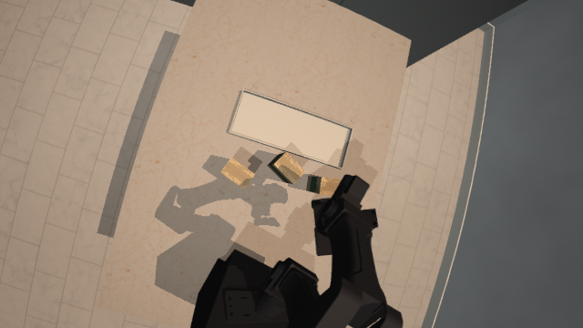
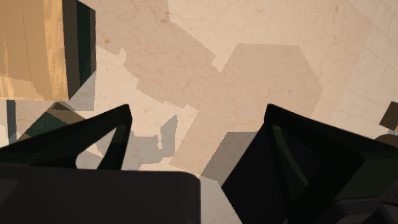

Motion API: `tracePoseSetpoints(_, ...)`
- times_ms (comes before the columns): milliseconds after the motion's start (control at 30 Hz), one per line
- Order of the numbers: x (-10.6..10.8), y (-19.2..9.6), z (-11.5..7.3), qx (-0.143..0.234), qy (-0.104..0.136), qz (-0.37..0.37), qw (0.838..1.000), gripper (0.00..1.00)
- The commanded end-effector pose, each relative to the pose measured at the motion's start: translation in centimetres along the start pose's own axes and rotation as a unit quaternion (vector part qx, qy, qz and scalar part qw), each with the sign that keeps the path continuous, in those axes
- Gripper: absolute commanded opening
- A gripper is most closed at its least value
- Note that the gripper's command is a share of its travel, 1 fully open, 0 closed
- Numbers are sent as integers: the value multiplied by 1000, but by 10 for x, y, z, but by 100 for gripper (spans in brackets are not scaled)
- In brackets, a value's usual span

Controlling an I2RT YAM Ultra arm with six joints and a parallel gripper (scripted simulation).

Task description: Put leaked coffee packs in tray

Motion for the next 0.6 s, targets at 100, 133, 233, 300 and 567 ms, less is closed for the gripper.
tracePoseSetpoints(100, 1, 1, -1, -2, 2, 1, 1000, 100)
tracePoseSetpoints(133, 1, 1, -1, -2, 2, 1, 1000, 100)
tracePoseSetpoints(233, 1, 1, -1, -2, 2, 1, 1000, 100)
tracePoseSetpoints(300, 1, 1, -1, -2, 2, 1, 1000, 100)
tracePoseSetpoints(567, 4, 3, -2, -1, 5, 4, 1000, 100)
Point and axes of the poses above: the point where the finger pads meet when closed, its own z axis out along the fingers, its own x axis across the jaws, y = z × x, the point moved 10 cm from there along -z, back along the fingers, and after that the axes turned 6 degrees about z, right-handed, at the moved point
